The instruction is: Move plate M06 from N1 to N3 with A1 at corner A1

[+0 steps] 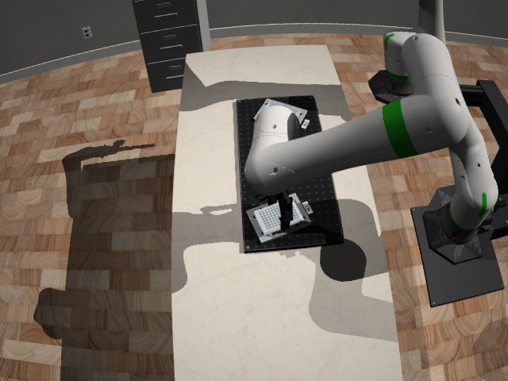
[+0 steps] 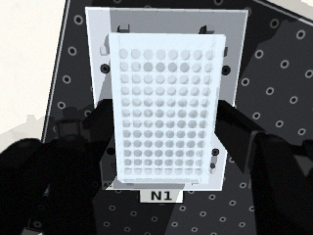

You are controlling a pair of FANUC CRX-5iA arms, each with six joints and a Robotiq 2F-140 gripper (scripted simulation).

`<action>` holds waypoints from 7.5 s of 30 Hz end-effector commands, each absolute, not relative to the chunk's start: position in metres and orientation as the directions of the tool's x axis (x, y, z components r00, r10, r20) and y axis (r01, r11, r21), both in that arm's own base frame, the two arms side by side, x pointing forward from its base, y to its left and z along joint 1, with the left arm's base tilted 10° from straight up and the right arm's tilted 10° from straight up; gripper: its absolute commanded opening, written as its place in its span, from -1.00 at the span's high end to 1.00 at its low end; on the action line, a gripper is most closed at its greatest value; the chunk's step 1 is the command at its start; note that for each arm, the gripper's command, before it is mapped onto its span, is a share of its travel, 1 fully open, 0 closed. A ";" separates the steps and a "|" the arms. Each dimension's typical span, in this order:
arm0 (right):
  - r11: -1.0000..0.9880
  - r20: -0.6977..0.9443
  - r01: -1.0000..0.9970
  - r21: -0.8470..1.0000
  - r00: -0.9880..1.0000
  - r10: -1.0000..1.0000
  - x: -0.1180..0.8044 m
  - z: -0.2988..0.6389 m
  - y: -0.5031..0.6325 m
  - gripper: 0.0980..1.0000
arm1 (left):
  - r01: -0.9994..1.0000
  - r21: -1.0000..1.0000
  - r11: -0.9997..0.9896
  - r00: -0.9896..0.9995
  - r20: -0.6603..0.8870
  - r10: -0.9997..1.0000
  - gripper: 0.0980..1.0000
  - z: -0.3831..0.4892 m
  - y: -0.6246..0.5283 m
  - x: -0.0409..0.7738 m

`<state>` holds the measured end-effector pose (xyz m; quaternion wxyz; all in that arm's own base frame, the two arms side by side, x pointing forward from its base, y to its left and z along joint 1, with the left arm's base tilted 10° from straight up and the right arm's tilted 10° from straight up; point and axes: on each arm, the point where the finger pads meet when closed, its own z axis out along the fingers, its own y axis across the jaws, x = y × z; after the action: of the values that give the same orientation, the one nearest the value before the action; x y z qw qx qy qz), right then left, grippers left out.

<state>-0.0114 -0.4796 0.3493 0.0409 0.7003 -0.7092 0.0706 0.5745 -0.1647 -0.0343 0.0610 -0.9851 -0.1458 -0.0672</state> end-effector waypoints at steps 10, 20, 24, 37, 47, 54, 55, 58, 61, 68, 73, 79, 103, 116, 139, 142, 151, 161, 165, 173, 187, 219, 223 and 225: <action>0.009 0.159 -0.999 -0.043 -0.016 -0.987 -0.012 0.350 -0.480 -1.00 | 0.296 -0.099 -0.950 0.948 0.152 0.279 -0.14 -0.033 -0.165 0.575; 0.009 0.159 -0.999 -0.043 -0.016 -0.987 -0.012 0.350 -0.480 -1.00 | 0.296 -0.099 -0.950 0.948 0.152 0.279 -0.14 -0.024 -0.167 0.574; 0.009 0.159 -0.999 -0.043 -0.016 -0.987 -0.012 0.350 -0.480 -1.00 | 0.296 -0.099 -0.950 0.948 0.152 0.279 -0.14 -0.016 -0.168 0.573; 0.009 0.159 -0.999 -0.043 -0.016 -0.987 -0.012 0.350 -0.480 -1.00 | 0.296 -0.099 -0.950 0.948 0.152 0.279 -0.14 0.008 -0.171 0.570; 0.009 0.159 -0.999 -0.043 -0.016 -0.987 -0.012 0.350 -0.480 -1.00 | 0.296 -0.099 -0.950 0.948 0.152 0.279 -0.14 0.014 -0.172 0.570; 0.009 0.159 -0.999 -0.043 -0.016 -0.987 -0.012 0.350 -0.480 -1.00 | 0.296 -0.099 -0.950 0.948 0.152 0.279 -0.14 0.014 -0.172 0.570; 0.009 0.159 -0.999 -0.043 -0.016 -0.987 -0.012 0.350 -0.480 -1.00 | 0.296 -0.099 -0.950 0.948 0.152 0.279 -0.14 0.014 -0.172 0.570; 0.009 0.159 -0.999 -0.043 -0.016 -0.987 -0.012 0.350 -0.480 -1.00 | 0.296 -0.099 -0.950 0.948 0.152 0.279 -0.14 0.014 -0.172 0.570; 0.009 0.159 -0.999 -0.043 -0.016 -0.987 -0.012 0.350 -0.480 -1.00 | 0.296 -0.099 -0.950 0.948 0.152 0.279 -0.14 0.014 -0.172 0.570; 0.009 0.159 -0.999 -0.043 -0.016 -0.987 -0.012 0.350 -0.480 -1.00 | 0.296 -0.099 -0.950 0.948 0.152 0.279 -0.14 0.014 -0.172 0.570; 0.009 0.159 -0.999 -0.043 -0.016 -0.987 -0.012 0.350 -0.480 -1.00 | 0.296 -0.099 -0.950 0.948 0.152 0.279 -0.14 0.014 -0.172 0.570; 0.009 0.159 -0.999 -0.043 -0.016 -0.987 -0.012 0.350 -0.480 -1.00 | 0.296 -0.099 -0.950 0.948 0.152 0.279 -0.14 0.014 -0.172 0.570; 0.009 0.159 -0.999 -0.043 -0.016 -0.987 -0.012 0.350 -0.480 -1.00 | -0.001 -0.140 -0.990 0.993 0.115 -0.018 -0.14 0.014 -0.172 0.570; 0.009 0.159 -0.999 -0.043 -0.016 -0.987 -0.012 0.350 -0.480 -1.00 | -0.043 -0.145 -0.989 0.992 0.109 -0.060 -0.14 0.013 -0.176 0.569; 0.009 0.159 -0.999 -0.043 -0.016 -0.987 -0.012 0.350 -0.480 -1.00 | -0.044 -0.144 -0.989 0.992 0.109 -0.060 -0.14 -0.003 -0.281 0.553; 0.009 0.159 -0.999 -0.043 -0.016 -0.987 -0.012 0.350 -0.480 -1.00 | -0.044 -0.144 -0.989 0.992 0.109 -0.060 -0.14 -0.007 -0.303 0.550; 0.009 0.159 -0.999 -0.043 -0.016 -0.987 -0.012 0.350 -0.480 -1.00 | -0.044 -0.144 -0.989 0.992 0.109 -0.060 -0.14 -0.014 -0.350 0.543; 0.009 0.159 -0.999 -0.043 -0.016 -0.987 -0.012 0.350 -0.480 -1.00 | -0.044 -0.144 -0.989 0.992 0.109 -0.060 -0.14 -0.020 -0.388 0.537; 0.009 0.159 -0.999 -0.043 -0.016 -0.987 -0.012 0.350 -0.480 -1.00 | -0.044 -0.144 -0.989 0.992 0.109 -0.060 -0.14 -0.021 -0.391 0.537; 0.009 0.159 -0.999 -0.043 -0.016 -0.987 -0.012 0.350 -0.480 -1.00 | -0.044 -0.144 -0.989 0.992 0.109 -0.060 -0.14 -0.021 -0.393 0.537; 0.009 0.159 -0.999 -0.043 -0.016 -0.987 -0.012 0.350 -0.480 -1.00 | -0.044 -0.144 -0.989 0.992 0.109 -0.060 -0.14 -0.021 -0.393 0.537; 0.009 0.159 -0.999 -0.043 -0.016 -0.987 -0.012 0.350 -0.480 -1.00 | -0.044 -0.144 -0.989 0.992 0.109 -0.060 -0.14 -0.030 -0.392 0.538; 0.009 0.159 -0.999 -0.043 -0.016 -0.987 -0.012 0.350 -0.480 -1.00 | -0.044 -0.144 -0.989 0.992 0.109 -0.060 -0.14 -0.037 -0.391 0.538; 0.009 0.159 -0.999 -0.043 -0.016 -0.987 -0.012 0.350 -0.480 -1.00 | -0.044 -0.144 -0.989 0.992 0.109 -0.060 -0.14 -0.041 -0.391 0.539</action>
<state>-0.0114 -0.4796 0.3493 0.0409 0.7003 -0.7092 0.0706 0.5377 -0.3904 -0.0369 0.0718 -0.9955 0.0259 -0.0556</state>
